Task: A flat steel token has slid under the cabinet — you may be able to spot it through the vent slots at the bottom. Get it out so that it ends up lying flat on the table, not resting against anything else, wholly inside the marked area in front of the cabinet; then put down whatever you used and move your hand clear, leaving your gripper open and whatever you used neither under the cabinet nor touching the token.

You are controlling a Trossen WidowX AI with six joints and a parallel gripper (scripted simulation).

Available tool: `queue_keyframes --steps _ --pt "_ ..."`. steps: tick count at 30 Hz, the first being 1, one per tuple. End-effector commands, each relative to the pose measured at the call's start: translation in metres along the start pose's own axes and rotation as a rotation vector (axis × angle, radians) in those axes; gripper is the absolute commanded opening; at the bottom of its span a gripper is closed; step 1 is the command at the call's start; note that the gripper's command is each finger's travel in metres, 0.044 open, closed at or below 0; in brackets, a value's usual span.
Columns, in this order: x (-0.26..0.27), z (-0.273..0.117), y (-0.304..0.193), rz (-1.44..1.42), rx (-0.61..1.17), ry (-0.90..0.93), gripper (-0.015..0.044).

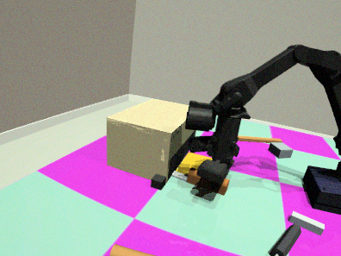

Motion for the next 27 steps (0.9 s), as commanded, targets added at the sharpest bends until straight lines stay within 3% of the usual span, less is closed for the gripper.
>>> queue_keyframes --steps 1,27 --pt "-0.009 0.001 0.0 0.003 -0.001 -0.005 0.0" --pt "-0.037 0.001 -0.006 0.003 -0.001 -0.008 0.0"
Point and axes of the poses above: the point midway between the two fingers, 35 mm back from their tips, its own z axis out along the fingers, its own x axis across the jaws, y = z × x, the point moved 3 cm from there along -z, back along the fingers, and after that the axes turned 11 degrees about -z, right-handed, at the moved point
